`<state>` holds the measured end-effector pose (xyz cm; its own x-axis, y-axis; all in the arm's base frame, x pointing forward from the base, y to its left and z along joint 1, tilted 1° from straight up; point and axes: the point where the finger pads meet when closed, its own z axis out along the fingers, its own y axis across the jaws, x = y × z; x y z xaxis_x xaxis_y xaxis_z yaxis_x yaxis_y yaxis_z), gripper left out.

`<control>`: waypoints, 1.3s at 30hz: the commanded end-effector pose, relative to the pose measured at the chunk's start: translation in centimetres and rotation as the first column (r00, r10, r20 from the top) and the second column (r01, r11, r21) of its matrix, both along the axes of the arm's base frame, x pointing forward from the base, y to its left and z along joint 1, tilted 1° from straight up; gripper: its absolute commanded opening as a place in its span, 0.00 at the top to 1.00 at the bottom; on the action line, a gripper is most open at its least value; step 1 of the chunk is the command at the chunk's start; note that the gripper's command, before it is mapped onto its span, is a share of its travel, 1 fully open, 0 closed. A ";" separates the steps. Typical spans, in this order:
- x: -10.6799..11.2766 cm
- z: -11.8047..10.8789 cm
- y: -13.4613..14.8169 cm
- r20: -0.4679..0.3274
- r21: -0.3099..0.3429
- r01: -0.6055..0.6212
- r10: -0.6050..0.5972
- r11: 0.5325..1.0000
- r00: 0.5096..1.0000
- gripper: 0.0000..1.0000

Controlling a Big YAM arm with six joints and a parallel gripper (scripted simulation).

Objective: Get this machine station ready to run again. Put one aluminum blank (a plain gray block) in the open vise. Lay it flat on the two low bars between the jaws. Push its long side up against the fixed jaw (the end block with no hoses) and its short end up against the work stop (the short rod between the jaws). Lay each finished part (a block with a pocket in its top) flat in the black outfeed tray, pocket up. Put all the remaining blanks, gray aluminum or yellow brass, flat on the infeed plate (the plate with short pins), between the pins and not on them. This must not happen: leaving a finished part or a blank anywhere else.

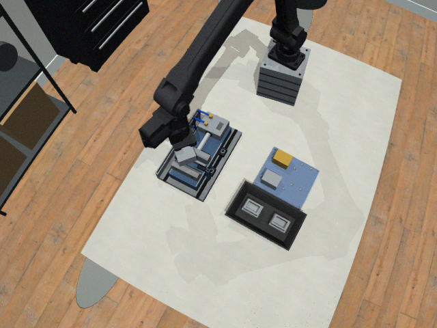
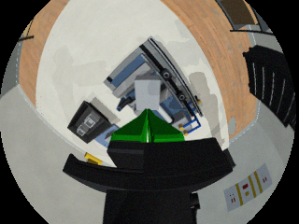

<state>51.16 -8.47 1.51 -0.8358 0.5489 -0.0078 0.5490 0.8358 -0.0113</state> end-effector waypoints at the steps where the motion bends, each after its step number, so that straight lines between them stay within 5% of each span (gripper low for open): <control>1: -0.3 -1.1 -0.1 -0.015 -0.001 0.017 -0.017 1.000 1.000 1.00; 8: -0.3 -1.1 -0.1 -0.015 -0.001 0.016 -0.017 1.000 1.000 1.00; 9: -0.3 -1.1 -0.1 -0.015 -0.001 0.016 -0.017 1.000 1.000 0.36; 39: -0.3 -1.1 -0.1 -0.015 -0.001 0.016 -0.017 1.000 1.000 0.36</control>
